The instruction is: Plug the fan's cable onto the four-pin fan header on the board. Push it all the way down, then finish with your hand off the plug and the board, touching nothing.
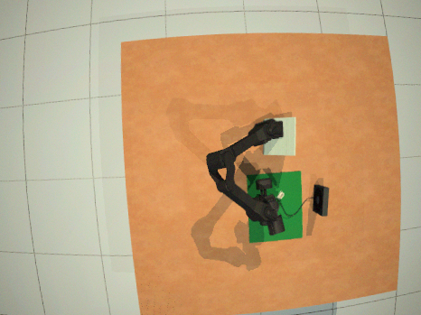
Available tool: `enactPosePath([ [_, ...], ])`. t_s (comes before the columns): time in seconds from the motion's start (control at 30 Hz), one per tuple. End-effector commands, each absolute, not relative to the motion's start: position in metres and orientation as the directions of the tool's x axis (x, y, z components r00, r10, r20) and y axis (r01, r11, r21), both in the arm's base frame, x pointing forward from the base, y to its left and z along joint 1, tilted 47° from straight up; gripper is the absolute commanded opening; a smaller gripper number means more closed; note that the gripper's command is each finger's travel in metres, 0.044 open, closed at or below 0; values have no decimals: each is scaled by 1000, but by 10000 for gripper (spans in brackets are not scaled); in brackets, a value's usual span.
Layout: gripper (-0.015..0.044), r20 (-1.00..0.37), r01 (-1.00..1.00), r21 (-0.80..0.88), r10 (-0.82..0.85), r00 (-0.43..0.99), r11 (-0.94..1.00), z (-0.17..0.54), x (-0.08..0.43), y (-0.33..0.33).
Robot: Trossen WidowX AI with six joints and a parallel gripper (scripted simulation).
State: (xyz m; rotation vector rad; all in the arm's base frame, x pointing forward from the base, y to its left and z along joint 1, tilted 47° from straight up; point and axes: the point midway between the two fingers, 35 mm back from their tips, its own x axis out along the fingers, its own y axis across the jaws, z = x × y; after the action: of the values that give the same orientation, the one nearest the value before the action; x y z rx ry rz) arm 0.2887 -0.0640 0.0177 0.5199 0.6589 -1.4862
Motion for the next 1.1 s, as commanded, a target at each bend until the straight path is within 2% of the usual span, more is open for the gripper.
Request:
enactPosePath([
  [0.0, 440, -679, 995, -92, -733, -37, 35, 12, 286, -70],
  [0.47, 440, -678, 995, -92, -734, -38, 34, 4, 284, -80],
  [1.0, 20, -681, 996, -83, -731, -34, 31, 5, 286, -79],
  [1.07, 7, -681, 996, -83, -731, -34, 31, 5, 286, -79],
])
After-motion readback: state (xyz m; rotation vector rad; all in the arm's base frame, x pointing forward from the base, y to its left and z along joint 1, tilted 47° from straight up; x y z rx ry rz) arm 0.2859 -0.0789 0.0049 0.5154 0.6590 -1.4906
